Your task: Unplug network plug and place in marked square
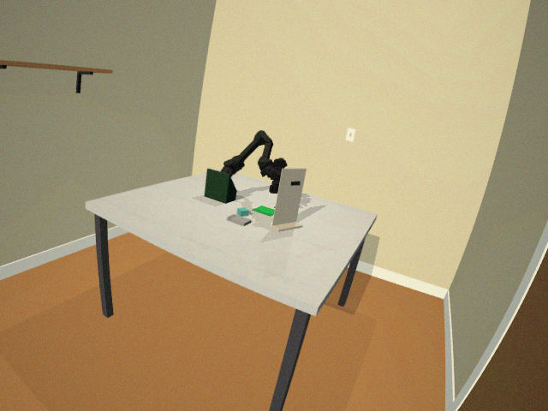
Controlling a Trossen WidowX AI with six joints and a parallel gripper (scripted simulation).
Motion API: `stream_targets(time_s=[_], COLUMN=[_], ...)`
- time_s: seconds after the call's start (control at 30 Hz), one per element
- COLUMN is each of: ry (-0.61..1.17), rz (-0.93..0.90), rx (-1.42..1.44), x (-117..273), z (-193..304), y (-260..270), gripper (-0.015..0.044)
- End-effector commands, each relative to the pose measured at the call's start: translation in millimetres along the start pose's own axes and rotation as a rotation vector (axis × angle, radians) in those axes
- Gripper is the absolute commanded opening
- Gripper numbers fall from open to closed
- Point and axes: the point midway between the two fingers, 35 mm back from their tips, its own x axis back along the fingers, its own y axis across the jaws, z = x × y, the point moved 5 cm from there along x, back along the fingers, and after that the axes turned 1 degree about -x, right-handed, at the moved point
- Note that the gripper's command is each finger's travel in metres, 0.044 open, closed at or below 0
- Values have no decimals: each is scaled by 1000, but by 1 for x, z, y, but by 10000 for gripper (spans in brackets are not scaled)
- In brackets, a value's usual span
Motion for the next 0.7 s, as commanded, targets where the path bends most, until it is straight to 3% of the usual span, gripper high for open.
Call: stream_targets(time_s=[0.0, 0.67], ry=[-8, -10], rz=[3, 4], rx=[3, 3], x=[-6, -35], z=[-4, -11], y=[-1, -1], gripper=[156, 156])
